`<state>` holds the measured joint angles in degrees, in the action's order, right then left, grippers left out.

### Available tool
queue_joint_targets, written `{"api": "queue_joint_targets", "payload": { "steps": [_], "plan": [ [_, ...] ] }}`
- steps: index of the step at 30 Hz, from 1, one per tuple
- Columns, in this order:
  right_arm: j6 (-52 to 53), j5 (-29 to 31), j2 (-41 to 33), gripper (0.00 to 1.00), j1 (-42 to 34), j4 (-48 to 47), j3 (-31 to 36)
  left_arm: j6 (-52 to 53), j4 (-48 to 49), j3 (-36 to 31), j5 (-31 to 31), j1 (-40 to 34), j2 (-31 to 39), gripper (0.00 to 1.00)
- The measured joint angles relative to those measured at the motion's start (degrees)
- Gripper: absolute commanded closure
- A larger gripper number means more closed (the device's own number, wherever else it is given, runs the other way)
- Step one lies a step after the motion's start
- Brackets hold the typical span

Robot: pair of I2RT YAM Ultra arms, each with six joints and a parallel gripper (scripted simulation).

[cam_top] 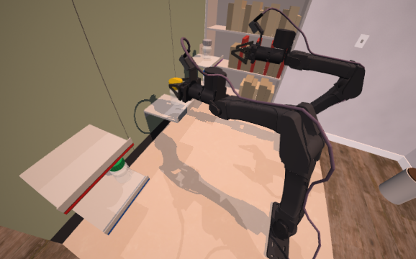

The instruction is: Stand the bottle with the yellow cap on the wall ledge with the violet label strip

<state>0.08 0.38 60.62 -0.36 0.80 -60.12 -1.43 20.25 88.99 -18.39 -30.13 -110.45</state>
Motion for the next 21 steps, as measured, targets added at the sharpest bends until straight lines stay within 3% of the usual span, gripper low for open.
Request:
{"api": "queue_joint_targets", "payload": {
  "steps": [14,21],
  "plan": [
    [0.0,0.0,0.0,0.0,0.0,0.0,0.0,0.09,0.44,-0.07,0.09,0.0,0.0,0.5],
    [0.0,0.0,0.0,0.0,0.0,0.0,0.0,0.28,3.23,-3.89,0.2,0.0,-0.02,0.5]
  ]
}}
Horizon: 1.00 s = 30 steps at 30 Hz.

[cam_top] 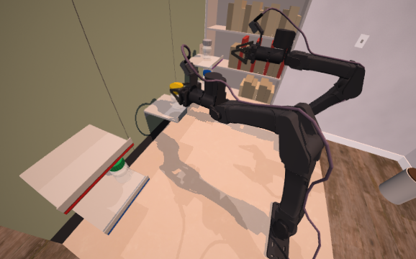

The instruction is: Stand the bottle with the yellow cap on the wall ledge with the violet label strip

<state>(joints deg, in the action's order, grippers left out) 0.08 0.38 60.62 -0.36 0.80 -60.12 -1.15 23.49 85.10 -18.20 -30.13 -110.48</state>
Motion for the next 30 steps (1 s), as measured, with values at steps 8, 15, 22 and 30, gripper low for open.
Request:
{"api": "queue_joint_targets", "payload": {
  "steps": [8,15,22,30],
  "plan": [
    [0.0,0.0,0.0,0.0,0.0,0.0,0.0,0.04,0.81,-1.49,0.02,0.0,0.02,0.5],
    [0.0,0.0,0.0,0.0,0.0,0.0,0.0,0.04,0.85,-1.49,0.02,0.0,0.02,0.27],
    [0.0,0.0,0.0,0.0,0.0,0.0,0.0,0.09,3.06,-1.84,0.02,0.0,0.15,0.11],
    [0.0,0.0,0.0,0.0,0.0,0.0,0.0,0.31,4.0,-4.74,-0.09,0.0,1.03,0.11]
  ]
}}
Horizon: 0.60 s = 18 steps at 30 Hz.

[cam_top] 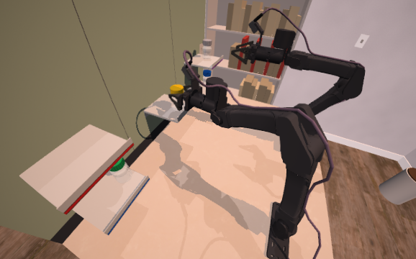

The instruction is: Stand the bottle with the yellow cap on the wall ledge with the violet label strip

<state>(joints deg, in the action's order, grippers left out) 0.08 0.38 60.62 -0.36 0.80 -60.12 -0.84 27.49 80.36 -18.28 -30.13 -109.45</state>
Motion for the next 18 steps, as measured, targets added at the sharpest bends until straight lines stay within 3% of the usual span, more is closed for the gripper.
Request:
{"api": "queue_joint_targets", "payload": {
  "steps": [7,18],
  "plan": [
    [0.0,0.0,0.0,0.0,0.0,0.0,0.0,0.11,0.87,-4.17,-1.14,-0.79,3.63,0.11],
    [0.0,0.0,0.0,0.0,0.0,0.0,0.0,0.2,2.19,-20.06,-4.79,-5.53,18.18,0.11]
  ]
}}
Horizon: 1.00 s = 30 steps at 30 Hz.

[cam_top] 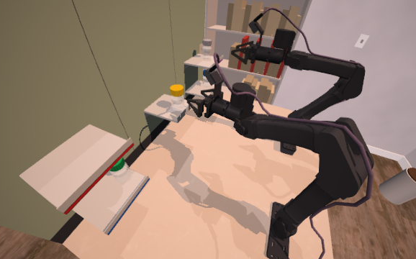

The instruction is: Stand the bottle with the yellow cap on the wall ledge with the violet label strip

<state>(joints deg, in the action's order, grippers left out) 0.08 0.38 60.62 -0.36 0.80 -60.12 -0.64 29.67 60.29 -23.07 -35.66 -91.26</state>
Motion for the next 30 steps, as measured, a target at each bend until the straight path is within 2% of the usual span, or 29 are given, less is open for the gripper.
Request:
{"api": "queue_joint_targets", "payload": {
  "steps": [6,14,18,25,30],
  "plan": [
    [0.0,0.0,0.0,0.0,0.0,0.0,0.0,-0.09,0.31,-0.55,-0.83,-0.39,1.33,0.11],
    [0.0,0.0,0.0,0.0,0.0,0.0,0.0,-0.04,-5.09,-2.91,0.94,0.94,4.79,0.11],
    [0.0,0.0,0.0,0.0,0.0,0.0,0.0,0.15,-10.67,-5.25,3.65,6.1,11.58,0.11],
    [0.0,0.0,0.0,0.0,0.0,0.0,0.0,0.37,-19.1,-5.49,10.27,20.04,25.86,0.11],
    [0.0,0.0,0.0,0.0,0.0,0.0,0.0,0.44,-23.45,-4.76,14.91,25.99,29.11,0.11]
  ]
}}
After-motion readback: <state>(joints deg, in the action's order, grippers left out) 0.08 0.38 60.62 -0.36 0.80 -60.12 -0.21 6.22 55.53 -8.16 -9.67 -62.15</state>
